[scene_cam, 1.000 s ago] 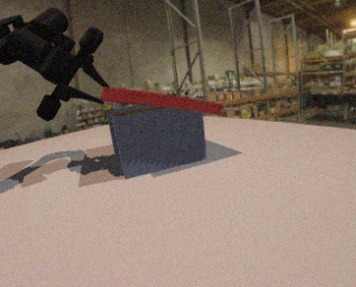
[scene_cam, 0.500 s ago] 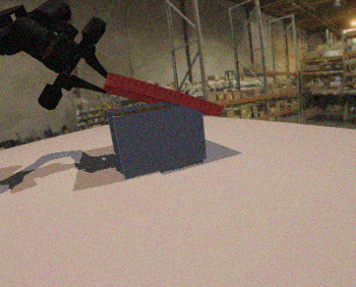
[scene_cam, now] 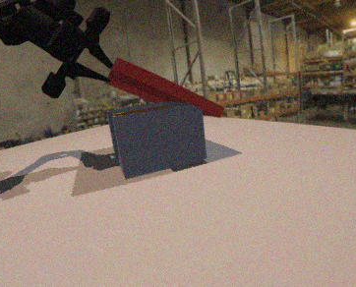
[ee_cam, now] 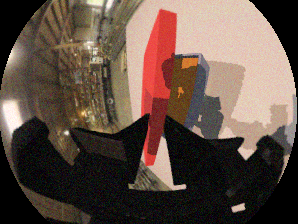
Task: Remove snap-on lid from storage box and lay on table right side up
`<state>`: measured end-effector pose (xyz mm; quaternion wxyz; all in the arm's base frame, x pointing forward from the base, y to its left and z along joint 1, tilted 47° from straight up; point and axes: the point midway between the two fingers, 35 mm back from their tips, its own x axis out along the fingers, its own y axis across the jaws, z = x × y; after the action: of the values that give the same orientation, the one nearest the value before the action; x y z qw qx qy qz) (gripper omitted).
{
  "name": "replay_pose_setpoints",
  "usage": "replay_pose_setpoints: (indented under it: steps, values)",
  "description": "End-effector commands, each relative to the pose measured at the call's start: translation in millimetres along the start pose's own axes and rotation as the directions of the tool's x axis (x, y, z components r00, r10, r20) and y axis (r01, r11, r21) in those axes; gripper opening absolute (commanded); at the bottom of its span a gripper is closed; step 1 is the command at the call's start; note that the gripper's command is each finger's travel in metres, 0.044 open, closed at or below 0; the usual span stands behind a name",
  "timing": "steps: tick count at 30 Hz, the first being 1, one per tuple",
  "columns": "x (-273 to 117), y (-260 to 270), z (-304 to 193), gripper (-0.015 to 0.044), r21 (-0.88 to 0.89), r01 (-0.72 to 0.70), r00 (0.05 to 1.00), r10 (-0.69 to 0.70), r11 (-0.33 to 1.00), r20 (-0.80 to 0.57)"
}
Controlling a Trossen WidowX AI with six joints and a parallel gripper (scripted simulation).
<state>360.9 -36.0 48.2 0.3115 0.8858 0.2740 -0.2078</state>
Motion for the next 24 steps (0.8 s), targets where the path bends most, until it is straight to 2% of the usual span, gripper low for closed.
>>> replay_pose_setpoints:
  steps: [1, 24]
  values:
    - [-3, 12, -1, 0.0, -0.009, -0.016, 1.0, 0.016, 1.0, -0.003]
    - [-23, 35, -1, 0.0, -0.01, -0.016, 1.0, 0.016, 1.0, -0.002]
